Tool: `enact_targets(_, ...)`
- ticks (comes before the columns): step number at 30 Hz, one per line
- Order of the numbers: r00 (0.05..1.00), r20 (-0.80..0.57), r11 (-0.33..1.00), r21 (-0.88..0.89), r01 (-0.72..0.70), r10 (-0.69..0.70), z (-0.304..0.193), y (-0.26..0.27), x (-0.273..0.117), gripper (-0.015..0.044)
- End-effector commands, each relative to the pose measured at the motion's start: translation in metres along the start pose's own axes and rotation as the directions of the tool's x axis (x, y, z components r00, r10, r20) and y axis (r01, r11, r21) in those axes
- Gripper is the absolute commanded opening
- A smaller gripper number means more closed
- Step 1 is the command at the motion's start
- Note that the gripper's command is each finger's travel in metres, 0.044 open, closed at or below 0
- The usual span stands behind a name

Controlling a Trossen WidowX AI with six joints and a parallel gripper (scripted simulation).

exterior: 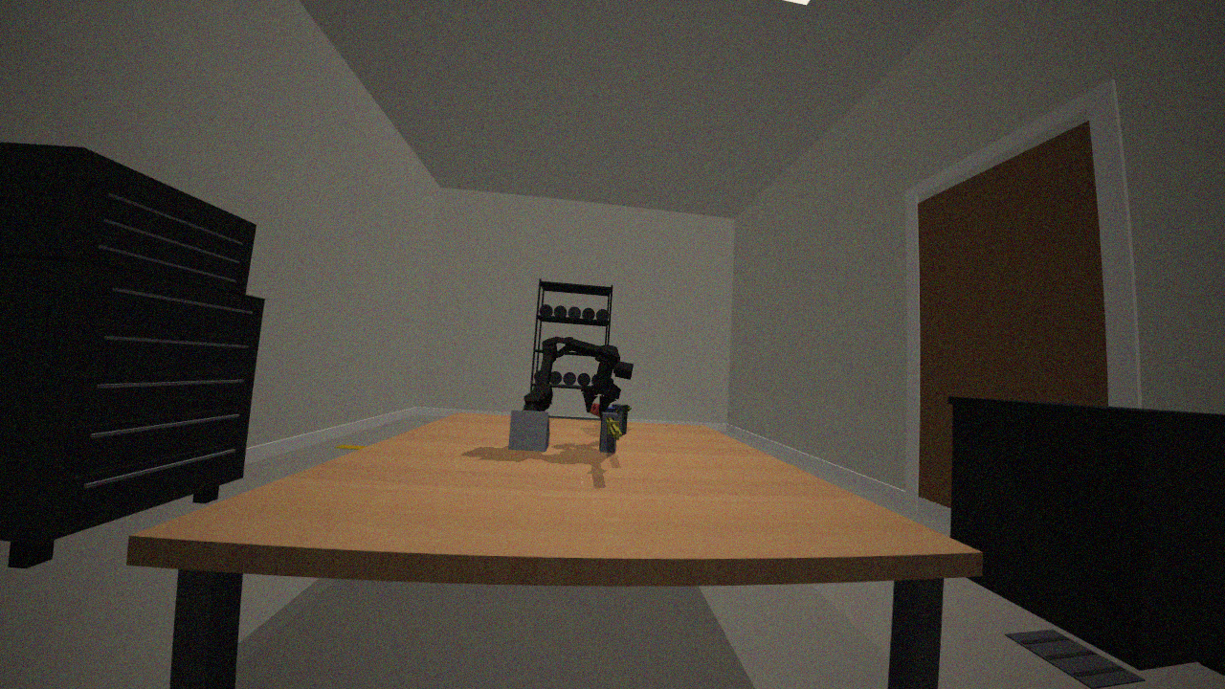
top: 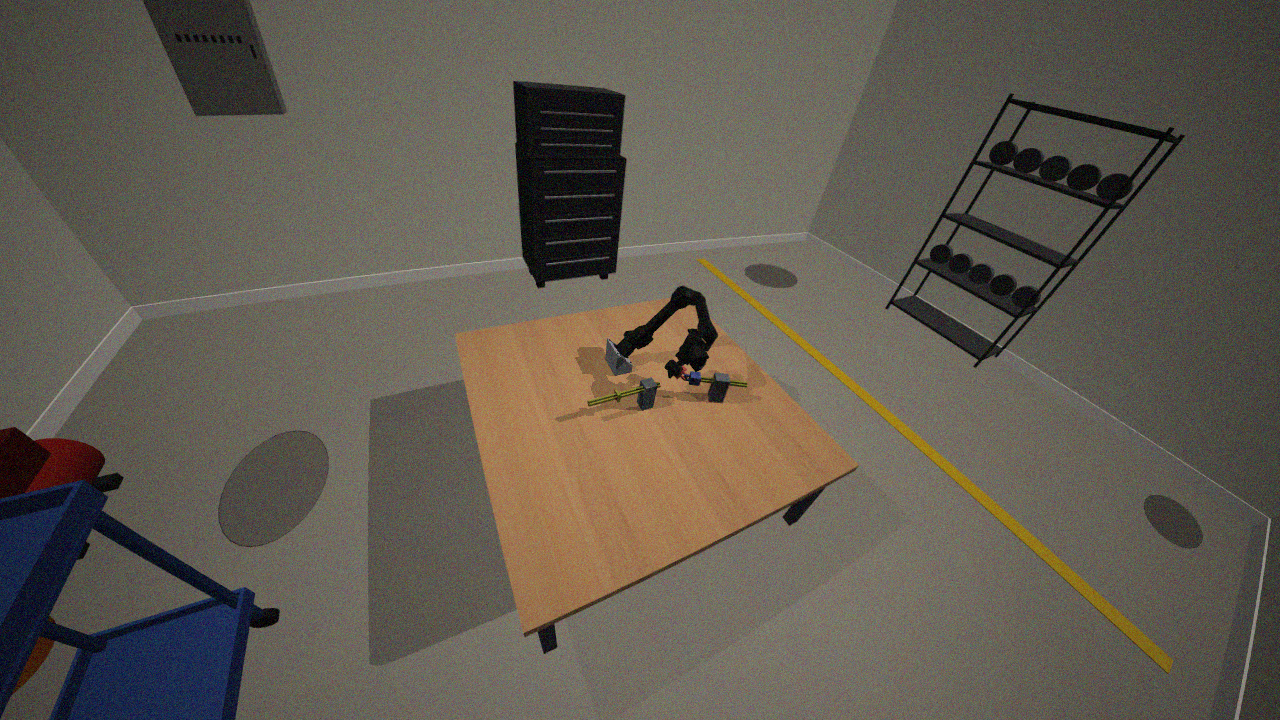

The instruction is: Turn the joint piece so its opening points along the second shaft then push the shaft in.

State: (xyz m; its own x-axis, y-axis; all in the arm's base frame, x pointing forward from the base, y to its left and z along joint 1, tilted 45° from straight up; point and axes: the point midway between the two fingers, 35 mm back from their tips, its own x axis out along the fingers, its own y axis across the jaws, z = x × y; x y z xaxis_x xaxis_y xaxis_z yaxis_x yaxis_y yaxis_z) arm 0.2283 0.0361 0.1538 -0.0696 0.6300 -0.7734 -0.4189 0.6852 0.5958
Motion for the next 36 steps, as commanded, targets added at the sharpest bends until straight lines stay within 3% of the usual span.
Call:
enact_targets(1,1.0,0.004,1.0,0.003,-0.003,0.003,0.001,0.0,0.006,0.044)
enact_targets(12,1.0,0.004,1.0,0.003,-0.004,0.004,0.001,0.001,0.021,0.044)
enact_targets(22,1.0,0.004,1.0,0.003,-0.004,0.004,0.001,0.001,0.021,0.0182)
enact_targets(36,1.0,0.004,1.0,0.003,-0.004,0.004,0.001,0.001,0.021,0.0182)
